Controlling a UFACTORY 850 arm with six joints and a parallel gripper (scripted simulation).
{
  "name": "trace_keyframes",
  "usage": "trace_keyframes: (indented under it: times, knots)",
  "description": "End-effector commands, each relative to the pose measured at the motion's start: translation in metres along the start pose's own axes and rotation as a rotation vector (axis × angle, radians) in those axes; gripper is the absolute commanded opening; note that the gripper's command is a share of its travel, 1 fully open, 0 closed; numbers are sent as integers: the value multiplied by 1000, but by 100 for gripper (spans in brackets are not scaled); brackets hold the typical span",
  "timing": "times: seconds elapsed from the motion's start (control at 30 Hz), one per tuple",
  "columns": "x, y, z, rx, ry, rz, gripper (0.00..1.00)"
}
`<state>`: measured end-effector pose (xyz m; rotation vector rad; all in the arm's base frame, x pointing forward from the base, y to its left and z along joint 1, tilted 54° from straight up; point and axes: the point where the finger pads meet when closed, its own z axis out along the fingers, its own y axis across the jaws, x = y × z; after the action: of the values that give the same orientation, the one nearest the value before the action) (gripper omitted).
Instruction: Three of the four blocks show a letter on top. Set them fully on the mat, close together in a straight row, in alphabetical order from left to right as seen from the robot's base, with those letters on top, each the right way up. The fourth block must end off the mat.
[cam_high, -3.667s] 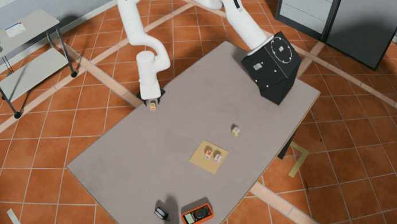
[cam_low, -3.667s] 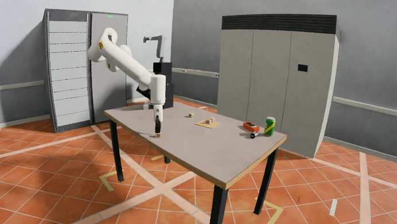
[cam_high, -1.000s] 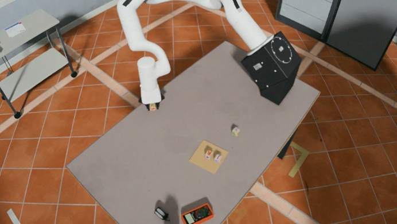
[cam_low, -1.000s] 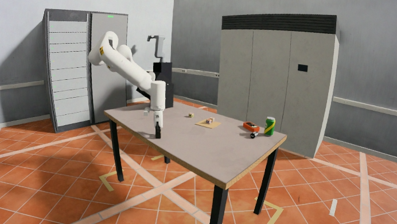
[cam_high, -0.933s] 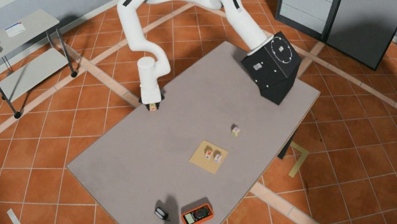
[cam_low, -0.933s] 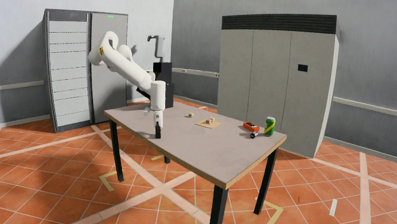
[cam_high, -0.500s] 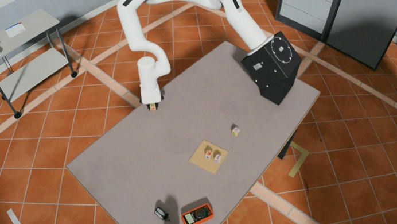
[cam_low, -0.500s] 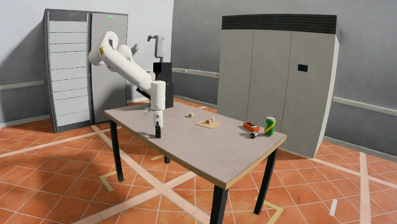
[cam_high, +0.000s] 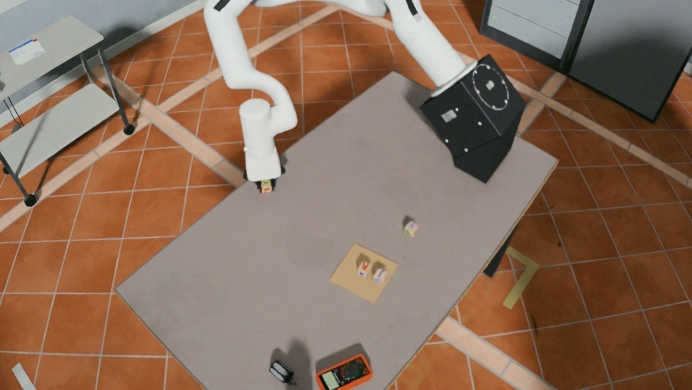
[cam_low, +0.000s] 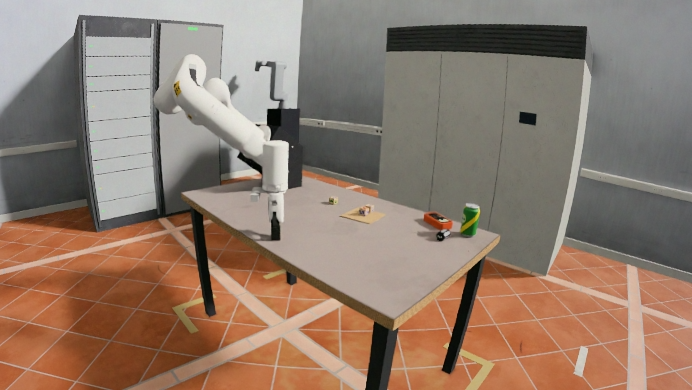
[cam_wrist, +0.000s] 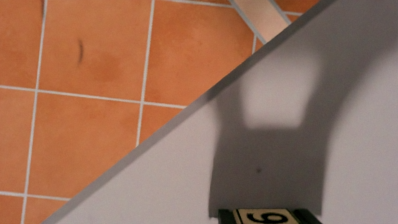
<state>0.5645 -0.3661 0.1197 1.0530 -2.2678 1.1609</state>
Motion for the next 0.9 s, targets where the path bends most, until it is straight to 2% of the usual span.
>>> trace_keyframes:
  times: [0.0,0.67,0.77,0.87]
  knots:
    - [0,-1,-1,1,0,0,28]
    - [0,-1,-2,1,0,0,28]
    - [0,-1,-11,1,0,0,28]
    - [0,-1,-29,1,0,0,28]
